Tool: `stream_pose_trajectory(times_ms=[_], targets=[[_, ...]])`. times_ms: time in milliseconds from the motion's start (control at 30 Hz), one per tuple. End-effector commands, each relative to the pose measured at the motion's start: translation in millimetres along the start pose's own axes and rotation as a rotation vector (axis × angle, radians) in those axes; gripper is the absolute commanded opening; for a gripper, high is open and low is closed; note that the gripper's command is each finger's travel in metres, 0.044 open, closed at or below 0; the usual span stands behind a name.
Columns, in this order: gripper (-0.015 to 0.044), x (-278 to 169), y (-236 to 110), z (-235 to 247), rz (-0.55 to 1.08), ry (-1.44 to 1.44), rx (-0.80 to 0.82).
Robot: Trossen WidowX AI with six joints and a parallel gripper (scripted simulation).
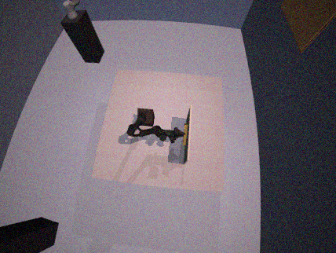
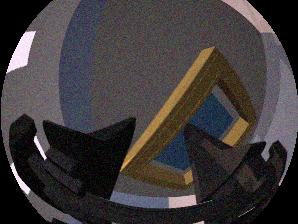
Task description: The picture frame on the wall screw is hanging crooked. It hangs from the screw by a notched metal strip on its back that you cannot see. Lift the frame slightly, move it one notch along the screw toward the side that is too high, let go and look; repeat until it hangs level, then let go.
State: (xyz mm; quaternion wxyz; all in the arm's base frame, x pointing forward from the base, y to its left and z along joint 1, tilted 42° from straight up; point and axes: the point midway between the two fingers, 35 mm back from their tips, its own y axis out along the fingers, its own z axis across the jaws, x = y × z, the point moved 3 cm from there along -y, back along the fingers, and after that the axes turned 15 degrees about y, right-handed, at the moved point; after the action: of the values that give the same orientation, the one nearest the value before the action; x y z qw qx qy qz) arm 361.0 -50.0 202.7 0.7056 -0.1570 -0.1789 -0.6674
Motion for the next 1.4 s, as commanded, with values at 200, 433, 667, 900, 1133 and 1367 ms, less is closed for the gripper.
stream_pose_trajectory(times_ms=[200, 433, 667, 900, 1133, 1367], targets=[[0.0260, 6, -77, -2, 0.006, 0.292, -0.003], [0.0260, 1, -100, -7, 0.008, 0.390, -0.004], [0.0260, 13, -123, 12, 0.003, 0.361, -0.003], [0.0260, 8, -164, 29, 0.007, 0.378, -0.006], [0.0260, 0, -183, 35, 0.009, 0.387, -0.008], [0.0260, 0, -183, 35, 0.009, 0.387, -0.008]])
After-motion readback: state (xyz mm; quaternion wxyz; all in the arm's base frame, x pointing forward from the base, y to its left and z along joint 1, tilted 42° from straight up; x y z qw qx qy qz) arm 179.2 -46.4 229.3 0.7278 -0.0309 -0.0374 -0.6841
